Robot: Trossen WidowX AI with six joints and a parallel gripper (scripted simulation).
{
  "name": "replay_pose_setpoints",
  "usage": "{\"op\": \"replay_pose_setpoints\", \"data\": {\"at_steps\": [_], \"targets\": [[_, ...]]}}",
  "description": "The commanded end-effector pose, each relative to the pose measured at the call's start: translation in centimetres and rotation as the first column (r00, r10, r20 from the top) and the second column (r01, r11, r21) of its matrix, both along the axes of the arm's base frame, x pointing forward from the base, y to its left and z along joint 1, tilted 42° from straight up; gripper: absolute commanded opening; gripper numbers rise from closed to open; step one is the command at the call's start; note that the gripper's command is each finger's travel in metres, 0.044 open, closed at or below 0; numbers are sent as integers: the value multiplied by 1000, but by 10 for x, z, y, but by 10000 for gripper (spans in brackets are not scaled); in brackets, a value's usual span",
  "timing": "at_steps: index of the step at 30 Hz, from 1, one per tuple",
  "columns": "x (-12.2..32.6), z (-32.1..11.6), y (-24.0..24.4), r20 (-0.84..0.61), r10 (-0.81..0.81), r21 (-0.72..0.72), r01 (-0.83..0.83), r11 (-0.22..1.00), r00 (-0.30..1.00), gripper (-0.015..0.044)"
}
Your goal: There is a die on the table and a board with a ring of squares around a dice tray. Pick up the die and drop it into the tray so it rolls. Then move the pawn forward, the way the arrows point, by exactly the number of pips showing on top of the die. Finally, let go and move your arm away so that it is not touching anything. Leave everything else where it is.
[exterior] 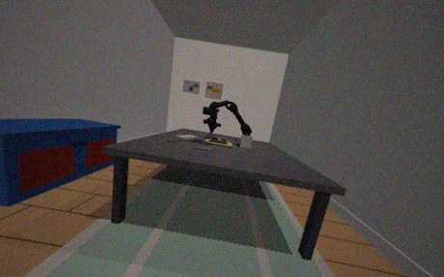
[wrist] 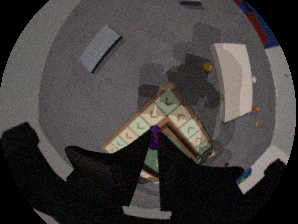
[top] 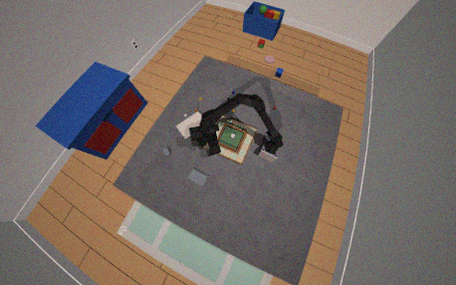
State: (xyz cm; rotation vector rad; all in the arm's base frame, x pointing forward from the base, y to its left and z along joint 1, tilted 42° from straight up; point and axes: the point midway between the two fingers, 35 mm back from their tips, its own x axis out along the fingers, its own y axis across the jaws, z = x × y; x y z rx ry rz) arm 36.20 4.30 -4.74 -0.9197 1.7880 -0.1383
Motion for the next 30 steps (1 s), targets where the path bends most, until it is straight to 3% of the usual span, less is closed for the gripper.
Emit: {"op": "replay_pose_setpoints", "data": {"at_steps": [1, 8, 30], "targets": [[1, 19, 15, 0, -5, 2, 5, 1000, 1000, 0], [-1, 38, 30, -1, -5, 1, 5, 1000, 1000, 0], [-63, 5, 28, -3, -5, 3, 5, 1000, 1000, 0]]}}
